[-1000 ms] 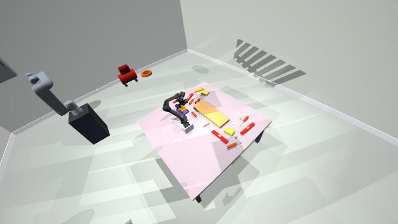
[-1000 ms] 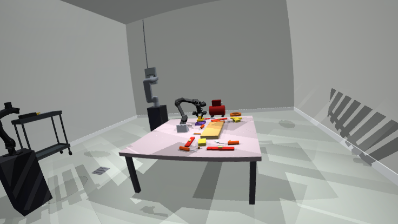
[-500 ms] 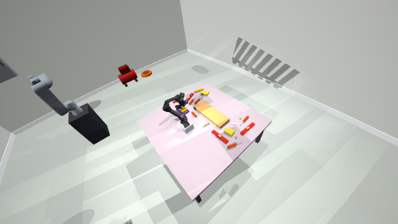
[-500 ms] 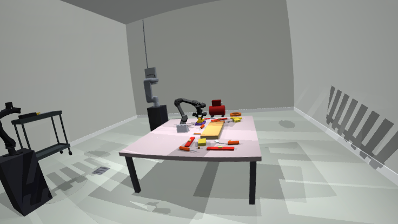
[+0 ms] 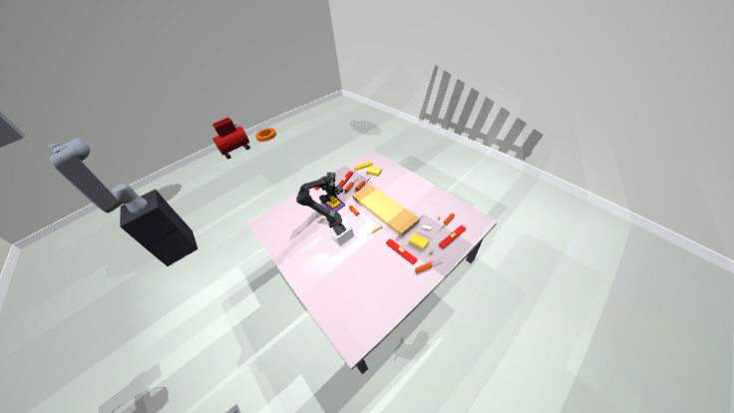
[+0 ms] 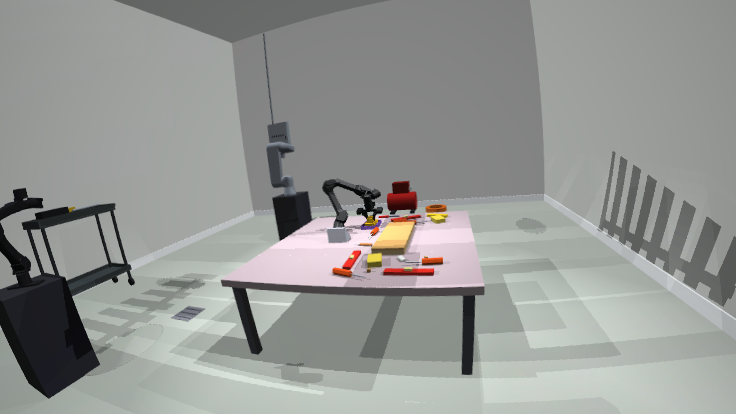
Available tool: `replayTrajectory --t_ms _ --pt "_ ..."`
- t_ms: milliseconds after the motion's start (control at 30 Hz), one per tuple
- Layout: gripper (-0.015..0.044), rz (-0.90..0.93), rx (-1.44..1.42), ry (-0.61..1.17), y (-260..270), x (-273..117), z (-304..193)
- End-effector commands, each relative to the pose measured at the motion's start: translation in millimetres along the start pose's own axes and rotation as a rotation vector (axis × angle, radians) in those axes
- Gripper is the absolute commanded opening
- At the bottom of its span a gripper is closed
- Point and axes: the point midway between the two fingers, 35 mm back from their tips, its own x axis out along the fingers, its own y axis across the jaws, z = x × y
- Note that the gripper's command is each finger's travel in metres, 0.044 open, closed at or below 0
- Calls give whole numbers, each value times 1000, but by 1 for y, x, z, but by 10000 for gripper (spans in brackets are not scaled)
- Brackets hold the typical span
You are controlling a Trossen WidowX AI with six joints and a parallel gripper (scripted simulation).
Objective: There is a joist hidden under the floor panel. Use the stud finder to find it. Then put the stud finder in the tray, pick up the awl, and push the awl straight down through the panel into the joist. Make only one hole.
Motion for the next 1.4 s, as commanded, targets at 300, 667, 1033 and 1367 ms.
replayTrajectory --t_ms 300,667,1033,1367 --pt "105 1 2 -4 1 8 -2" --pt "394 3 -2 9 -1 -1 -1" --pt "440 2 6 5 1 -83 23" --pt "440 -123 481 178 -102 -77 -83"
